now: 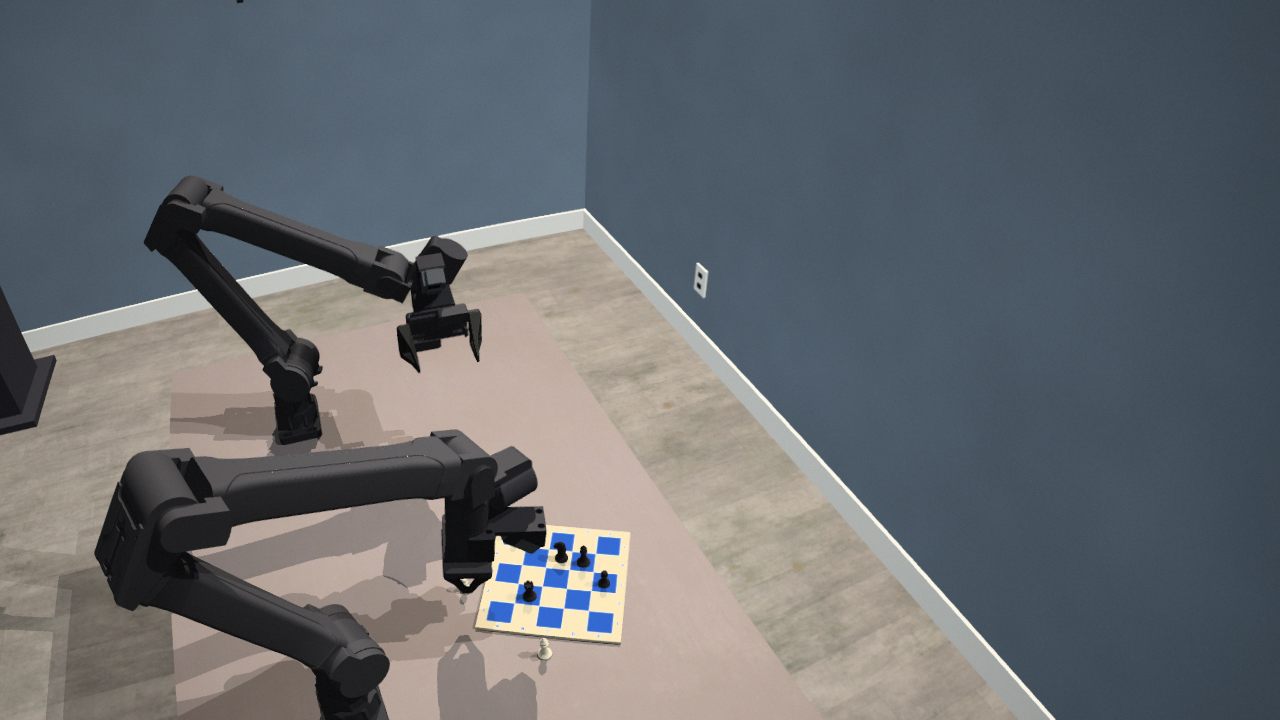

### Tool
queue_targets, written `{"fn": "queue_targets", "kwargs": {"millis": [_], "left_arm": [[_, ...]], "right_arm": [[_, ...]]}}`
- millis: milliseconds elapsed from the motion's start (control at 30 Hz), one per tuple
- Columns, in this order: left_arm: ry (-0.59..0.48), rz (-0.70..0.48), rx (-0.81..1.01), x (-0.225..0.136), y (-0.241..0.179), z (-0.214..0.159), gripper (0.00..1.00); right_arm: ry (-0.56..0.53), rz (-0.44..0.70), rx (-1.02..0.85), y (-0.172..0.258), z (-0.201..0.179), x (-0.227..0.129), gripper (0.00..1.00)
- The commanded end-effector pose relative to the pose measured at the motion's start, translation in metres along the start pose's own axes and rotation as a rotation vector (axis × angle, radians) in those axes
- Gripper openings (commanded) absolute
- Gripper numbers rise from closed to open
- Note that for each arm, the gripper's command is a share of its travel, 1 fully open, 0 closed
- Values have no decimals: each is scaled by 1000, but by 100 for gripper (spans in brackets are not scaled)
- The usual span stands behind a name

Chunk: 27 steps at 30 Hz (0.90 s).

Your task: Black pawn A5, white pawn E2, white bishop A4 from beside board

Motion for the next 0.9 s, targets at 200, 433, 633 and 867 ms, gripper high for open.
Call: {"fn": "queue_targets", "kwargs": {"millis": [200,433,633,867], "left_arm": [[-18,11,54,1,21,21,100],[-18,11,54,1,21,21,100],[-18,11,54,1,21,21,100],[-18,11,54,1,21,21,100]], "right_arm": [[-77,-8,-670,42,-1,-10,34],[-95,-49,-933,48,-10,-1,34],[-104,-82,-1062,47,-17,10,34],[-102,-85,-1029,45,-16,16,34]]}}
Point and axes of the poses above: on each arm, the point where the finger pads meet when closed, its own x axis out along the fingers, its own y axis across the jaws, z = x × y, the point moved 2 cm from there along -x, back along the fingers, and after that the axes turned 13 degrees about x, right-handed, at the moved point
